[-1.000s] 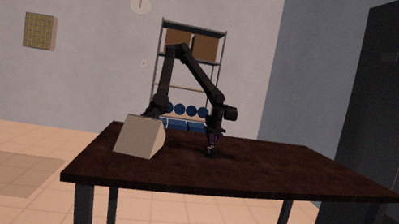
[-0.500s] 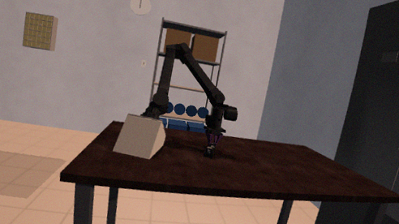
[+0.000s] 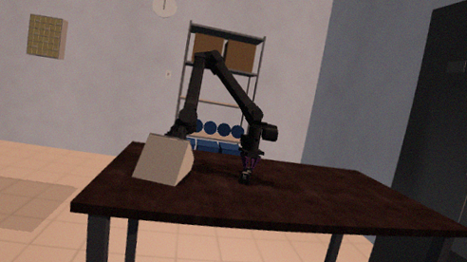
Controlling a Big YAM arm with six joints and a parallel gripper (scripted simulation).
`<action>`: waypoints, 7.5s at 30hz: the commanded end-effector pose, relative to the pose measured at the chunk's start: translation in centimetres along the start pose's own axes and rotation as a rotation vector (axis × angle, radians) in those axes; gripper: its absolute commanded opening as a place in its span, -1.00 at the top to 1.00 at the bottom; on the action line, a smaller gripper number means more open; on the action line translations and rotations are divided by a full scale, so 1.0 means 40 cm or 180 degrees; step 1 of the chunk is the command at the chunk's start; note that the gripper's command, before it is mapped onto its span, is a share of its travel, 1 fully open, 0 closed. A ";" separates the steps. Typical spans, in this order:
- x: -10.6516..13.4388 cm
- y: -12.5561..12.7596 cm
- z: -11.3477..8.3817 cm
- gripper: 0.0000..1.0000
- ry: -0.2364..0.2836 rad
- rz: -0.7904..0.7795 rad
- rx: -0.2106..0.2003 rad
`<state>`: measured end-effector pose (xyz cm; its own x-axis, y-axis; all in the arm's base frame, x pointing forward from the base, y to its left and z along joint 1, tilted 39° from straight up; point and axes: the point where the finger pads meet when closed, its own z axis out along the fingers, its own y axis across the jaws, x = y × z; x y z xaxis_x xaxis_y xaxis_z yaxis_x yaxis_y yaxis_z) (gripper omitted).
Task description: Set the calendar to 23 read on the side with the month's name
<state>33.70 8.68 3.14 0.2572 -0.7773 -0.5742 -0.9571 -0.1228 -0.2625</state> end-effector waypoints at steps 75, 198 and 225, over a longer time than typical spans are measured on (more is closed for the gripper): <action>-0.006 -0.038 -0.254 -1.00 0.0048 -0.0095 0.0100; 0.004 -0.003 -0.149 0.09 0.0017 0.5106 -0.0008; 0.002 -0.015 -0.067 0.09 0.0001 0.5093 0.0016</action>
<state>33.32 6.93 5.52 -0.9632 -0.1053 -0.2473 -0.2342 0.7800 0.5803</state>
